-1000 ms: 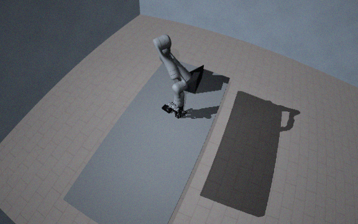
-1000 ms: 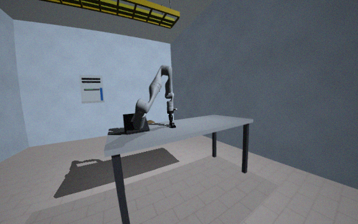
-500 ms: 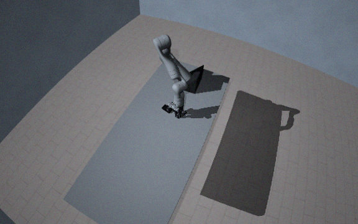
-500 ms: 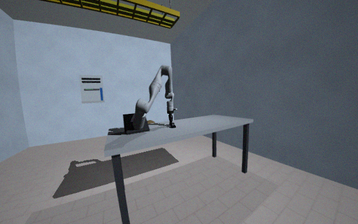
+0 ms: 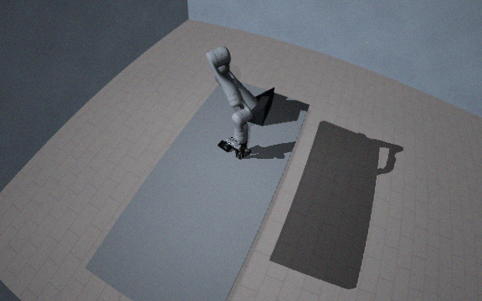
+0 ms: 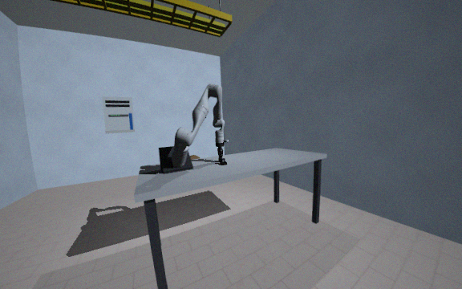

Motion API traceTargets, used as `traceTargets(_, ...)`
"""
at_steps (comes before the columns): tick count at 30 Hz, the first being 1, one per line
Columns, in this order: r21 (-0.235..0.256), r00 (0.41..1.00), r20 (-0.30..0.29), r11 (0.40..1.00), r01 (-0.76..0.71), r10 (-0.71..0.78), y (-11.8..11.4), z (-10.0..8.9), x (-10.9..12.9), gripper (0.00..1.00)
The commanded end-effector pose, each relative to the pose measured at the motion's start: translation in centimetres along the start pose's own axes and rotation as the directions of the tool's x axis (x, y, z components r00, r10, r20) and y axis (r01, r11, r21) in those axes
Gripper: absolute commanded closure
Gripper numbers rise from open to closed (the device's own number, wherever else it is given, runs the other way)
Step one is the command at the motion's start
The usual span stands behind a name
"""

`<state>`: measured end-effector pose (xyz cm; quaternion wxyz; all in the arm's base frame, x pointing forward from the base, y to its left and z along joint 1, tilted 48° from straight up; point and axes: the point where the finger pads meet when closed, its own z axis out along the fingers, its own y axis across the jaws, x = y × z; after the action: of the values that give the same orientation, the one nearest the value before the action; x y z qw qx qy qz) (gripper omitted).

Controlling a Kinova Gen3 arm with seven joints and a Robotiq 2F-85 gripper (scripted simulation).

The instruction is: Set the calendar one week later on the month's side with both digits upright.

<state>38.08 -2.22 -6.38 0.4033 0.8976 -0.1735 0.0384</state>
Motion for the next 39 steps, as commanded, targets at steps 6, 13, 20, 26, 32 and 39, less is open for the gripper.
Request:
traceTargets(6,0.002,1.0,-0.001,1.0,0.0,0.0,-0.05,-0.08,0.03,0.72)
traceTargets(13,0.002,1.0,-0.001,1.0,0.0,0.0,-0.05,-0.08,0.03,0.72)
traceTargets(20,0.002,1.0,-0.001,1.0,0.0,0.0,-0.05,-0.08,0.03,0.68)
traceTargets(26,0.002,1.0,-0.001,1.0,0.0,0.0,-0.05,-0.08,0.03,0.6)
traceTargets(32,0.002,1.0,-0.001,1.0,0.0,0.0,-0.05,-0.08,0.03,0.52)
traceTargets(39,0.002,1.0,-0.001,1.0,0.0,0.0,-0.05,-0.08,0.03,0.52)
